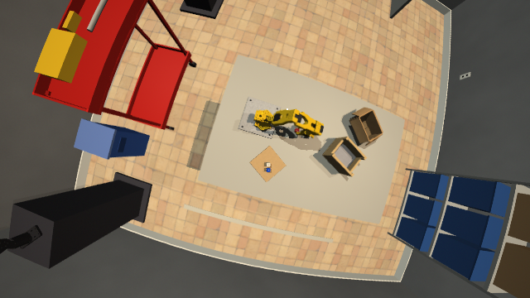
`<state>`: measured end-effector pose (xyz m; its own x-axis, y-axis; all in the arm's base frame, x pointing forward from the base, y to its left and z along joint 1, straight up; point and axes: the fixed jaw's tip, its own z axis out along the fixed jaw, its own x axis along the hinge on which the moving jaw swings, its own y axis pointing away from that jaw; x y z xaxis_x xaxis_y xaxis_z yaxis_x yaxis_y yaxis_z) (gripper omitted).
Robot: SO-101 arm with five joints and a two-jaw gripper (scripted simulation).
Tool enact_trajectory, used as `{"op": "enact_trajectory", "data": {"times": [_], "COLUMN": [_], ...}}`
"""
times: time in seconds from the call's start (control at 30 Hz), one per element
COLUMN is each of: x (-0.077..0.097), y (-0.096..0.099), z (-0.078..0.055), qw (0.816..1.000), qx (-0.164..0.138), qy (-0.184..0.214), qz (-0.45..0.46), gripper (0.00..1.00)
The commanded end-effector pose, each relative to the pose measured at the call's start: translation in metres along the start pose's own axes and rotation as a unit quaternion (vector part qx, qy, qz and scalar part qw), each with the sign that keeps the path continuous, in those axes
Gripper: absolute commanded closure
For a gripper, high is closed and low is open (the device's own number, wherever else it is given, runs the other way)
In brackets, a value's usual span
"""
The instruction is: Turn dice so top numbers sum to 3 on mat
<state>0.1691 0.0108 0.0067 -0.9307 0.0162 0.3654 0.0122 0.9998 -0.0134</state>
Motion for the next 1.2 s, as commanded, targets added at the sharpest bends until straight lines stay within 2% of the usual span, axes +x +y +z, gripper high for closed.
{"op": "enact_trajectory", "data": {"times": [0.0,0.23,0.47,0.53,0.8,0.93,1.17], "x": [0.002,0.003,0.009,0.009,0.018,0.02,0.02], "y": [-0.002,-0.001,0.0,0.0,0.001,0.001,0.001], "z": [0.004,-0.003,-0.023,-0.023,-0.04,-0.042,-0.043], "qw": [1.0,1.0,0.996,0.996,0.986,0.984,0.984], "qx": [-0.002,-0.002,-0.004,-0.004,-0.006,-0.007,-0.007], "qy": [0.011,-0.012,-0.085,-0.085,-0.164,-0.178,-0.18], "qz": [0.001,0.001,0.002,0.002,0.003,0.003,0.003], "gripper": [1.0,1.0,1.0,1.0,1.0,1.0,1.0]}}
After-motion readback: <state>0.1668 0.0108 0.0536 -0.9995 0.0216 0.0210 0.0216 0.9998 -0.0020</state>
